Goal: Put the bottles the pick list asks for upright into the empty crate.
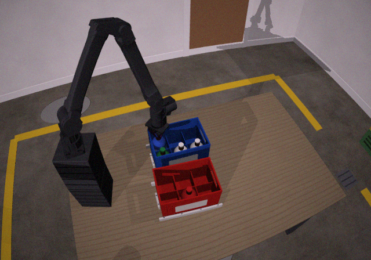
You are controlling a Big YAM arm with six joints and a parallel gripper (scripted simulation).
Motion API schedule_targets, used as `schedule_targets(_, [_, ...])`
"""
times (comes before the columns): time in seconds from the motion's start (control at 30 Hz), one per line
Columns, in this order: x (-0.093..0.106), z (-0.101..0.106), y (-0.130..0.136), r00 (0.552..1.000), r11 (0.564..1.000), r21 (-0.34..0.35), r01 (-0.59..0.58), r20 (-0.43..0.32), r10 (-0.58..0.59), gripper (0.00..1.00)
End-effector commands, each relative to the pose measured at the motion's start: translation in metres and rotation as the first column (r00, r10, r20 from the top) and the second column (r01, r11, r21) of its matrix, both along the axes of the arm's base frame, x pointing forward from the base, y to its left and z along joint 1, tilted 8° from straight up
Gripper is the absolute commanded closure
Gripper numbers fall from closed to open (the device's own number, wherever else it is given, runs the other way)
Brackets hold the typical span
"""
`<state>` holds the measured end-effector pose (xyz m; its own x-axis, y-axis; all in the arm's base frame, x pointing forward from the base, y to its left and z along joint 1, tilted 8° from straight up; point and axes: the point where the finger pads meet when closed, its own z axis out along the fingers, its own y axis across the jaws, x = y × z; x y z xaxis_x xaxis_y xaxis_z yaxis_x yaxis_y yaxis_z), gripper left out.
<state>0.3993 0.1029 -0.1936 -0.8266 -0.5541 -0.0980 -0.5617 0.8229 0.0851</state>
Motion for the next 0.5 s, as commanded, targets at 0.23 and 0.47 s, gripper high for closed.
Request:
schedule_targets(0.23, [0.029, 0.014, 0.01, 0.997, 1.0, 0.015, 0.004, 0.073, -0.005, 1.0])
schedule_targets(0.47, [0.028, 0.013, 0.01, 0.997, 1.0, 0.015, 0.003, 0.073, -0.004, 1.0])
